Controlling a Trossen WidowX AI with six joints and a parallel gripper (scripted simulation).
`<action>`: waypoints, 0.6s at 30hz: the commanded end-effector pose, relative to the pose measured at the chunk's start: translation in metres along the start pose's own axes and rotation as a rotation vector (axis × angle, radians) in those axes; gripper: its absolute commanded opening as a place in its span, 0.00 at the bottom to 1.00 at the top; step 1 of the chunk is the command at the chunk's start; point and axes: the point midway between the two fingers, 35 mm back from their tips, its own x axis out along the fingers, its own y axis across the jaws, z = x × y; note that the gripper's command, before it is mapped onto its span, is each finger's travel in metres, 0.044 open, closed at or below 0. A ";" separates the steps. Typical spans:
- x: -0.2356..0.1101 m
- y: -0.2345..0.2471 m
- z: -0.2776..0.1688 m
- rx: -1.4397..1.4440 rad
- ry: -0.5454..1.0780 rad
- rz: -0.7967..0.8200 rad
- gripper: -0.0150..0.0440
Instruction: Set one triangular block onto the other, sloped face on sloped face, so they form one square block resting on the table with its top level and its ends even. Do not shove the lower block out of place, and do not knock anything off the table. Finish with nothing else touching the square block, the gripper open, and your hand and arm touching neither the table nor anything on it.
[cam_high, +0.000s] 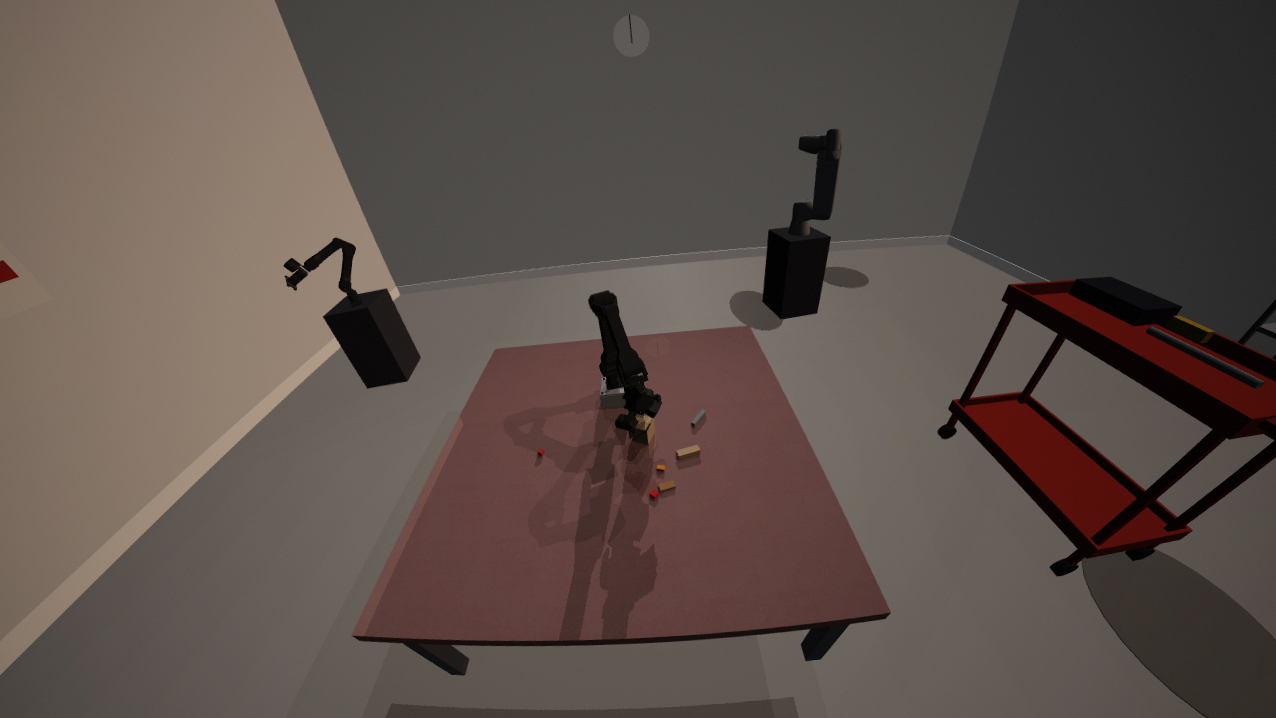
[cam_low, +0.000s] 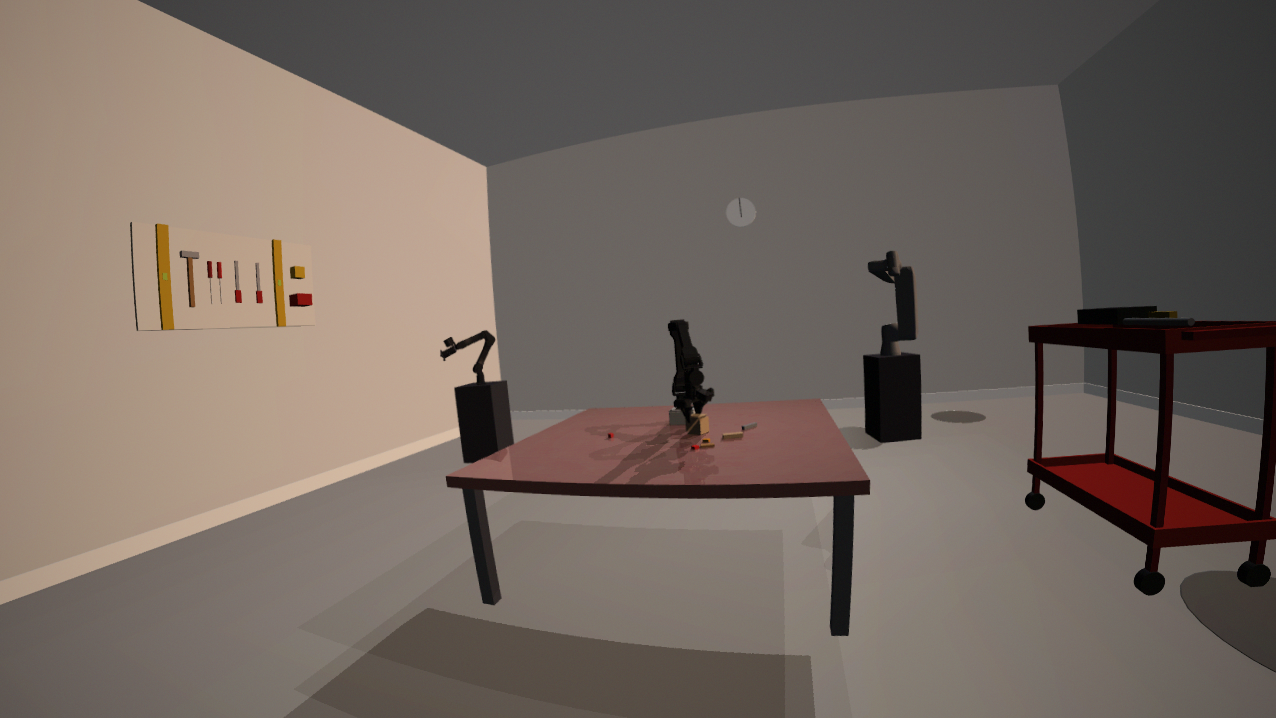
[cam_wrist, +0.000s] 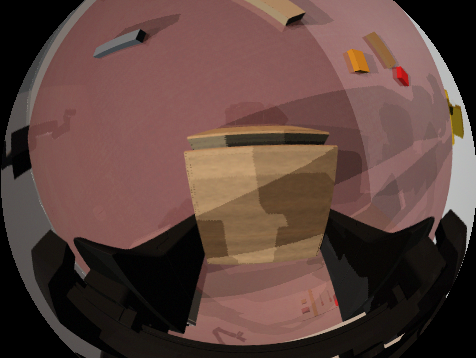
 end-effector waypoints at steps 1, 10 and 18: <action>0.003 0.001 0.001 0.003 -0.002 0.001 0.25; 0.006 0.001 0.003 0.003 -0.002 0.001 0.25; 0.006 0.001 0.003 0.005 -0.003 0.001 0.25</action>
